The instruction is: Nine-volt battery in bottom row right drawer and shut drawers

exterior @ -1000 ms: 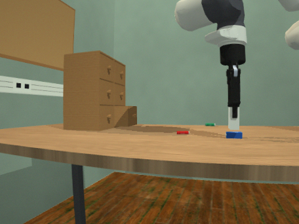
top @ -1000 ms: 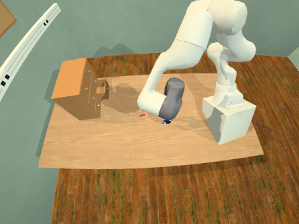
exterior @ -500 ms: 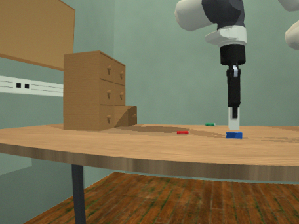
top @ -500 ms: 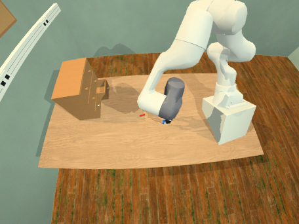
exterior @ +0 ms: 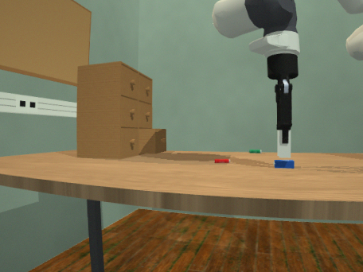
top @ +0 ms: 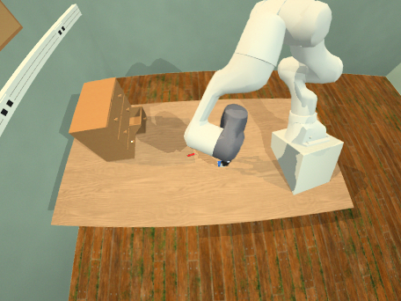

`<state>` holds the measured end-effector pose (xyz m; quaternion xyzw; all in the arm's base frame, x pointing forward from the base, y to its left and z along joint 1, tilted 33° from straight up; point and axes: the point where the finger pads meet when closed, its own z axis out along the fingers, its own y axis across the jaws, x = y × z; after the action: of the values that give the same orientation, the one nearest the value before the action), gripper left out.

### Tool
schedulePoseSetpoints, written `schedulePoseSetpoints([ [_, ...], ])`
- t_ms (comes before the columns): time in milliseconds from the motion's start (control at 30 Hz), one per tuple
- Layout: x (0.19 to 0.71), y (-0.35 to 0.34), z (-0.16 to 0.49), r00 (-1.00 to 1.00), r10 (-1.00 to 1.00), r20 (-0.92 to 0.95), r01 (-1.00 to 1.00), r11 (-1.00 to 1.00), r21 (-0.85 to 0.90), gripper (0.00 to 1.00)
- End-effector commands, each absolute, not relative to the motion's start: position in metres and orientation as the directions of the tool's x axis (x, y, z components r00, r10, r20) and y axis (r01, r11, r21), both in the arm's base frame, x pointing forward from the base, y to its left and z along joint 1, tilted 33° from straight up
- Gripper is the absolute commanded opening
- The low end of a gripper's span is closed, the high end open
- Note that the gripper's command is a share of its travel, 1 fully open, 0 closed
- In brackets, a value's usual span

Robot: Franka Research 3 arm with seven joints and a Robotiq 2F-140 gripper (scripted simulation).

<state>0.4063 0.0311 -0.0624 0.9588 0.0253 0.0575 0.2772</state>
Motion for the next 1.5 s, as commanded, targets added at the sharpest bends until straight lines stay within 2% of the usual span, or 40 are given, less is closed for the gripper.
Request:
schedulePoseSetpoints([
  [0, 0.407, 0.03, -0.062, 0.992, 0.079, 0.098, 0.015, -0.845, 0.534, 0.33],
  [1400, 0.41, 0.017, -0.083, 0.992, 0.079, 0.098, 0.015, -0.845, 0.534, 0.33],
  [1433, 0.41, 0.017, -0.083, 0.992, 0.079, 0.098, 0.015, -0.845, 0.534, 0.22],
  [1467, 0.41, 0.017, -0.083, 0.992, 0.079, 0.098, 0.015, -0.845, 0.534, 0.22],
])
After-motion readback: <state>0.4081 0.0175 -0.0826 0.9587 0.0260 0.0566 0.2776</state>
